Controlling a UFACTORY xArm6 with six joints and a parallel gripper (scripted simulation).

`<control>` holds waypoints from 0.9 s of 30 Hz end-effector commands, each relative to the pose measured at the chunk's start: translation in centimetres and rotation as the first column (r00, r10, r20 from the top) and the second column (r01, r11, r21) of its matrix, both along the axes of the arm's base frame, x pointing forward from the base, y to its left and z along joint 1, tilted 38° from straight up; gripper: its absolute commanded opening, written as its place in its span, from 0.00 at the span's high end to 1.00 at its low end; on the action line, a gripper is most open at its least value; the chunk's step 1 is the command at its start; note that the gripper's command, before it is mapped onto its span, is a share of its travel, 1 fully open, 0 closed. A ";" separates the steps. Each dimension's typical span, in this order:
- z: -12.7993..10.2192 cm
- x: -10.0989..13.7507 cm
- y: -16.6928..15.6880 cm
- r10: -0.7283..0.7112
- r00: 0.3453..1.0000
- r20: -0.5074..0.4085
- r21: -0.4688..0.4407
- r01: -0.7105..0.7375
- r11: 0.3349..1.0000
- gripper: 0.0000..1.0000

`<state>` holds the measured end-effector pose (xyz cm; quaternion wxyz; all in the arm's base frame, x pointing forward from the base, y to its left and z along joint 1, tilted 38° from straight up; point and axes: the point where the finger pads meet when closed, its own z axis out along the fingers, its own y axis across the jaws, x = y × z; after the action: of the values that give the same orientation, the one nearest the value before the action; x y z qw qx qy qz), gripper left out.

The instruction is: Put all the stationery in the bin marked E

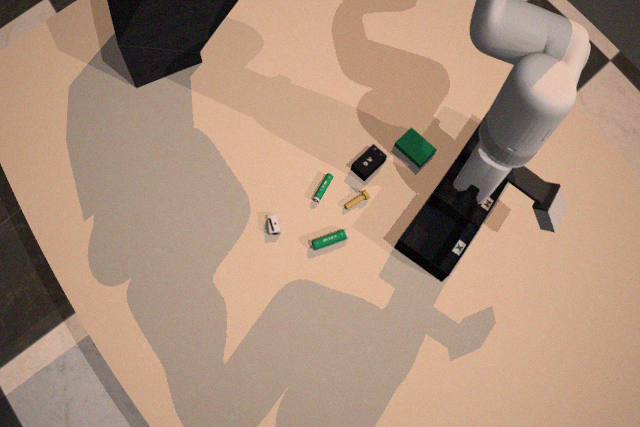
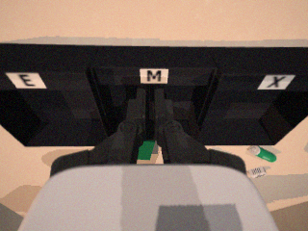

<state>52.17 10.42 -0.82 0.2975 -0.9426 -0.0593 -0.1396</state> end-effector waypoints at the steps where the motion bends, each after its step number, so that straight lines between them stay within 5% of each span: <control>1: 0.1 0.1 -0.1 -0.001 1.000 0.003 0.000 0.001 1.000 0.93; 27: 1.2 -0.2 -0.8 -0.001 1.000 0.003 0.000 0.001 1.000 0.93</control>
<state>51.97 9.88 -0.09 0.2974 -0.9426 -0.0593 -0.1397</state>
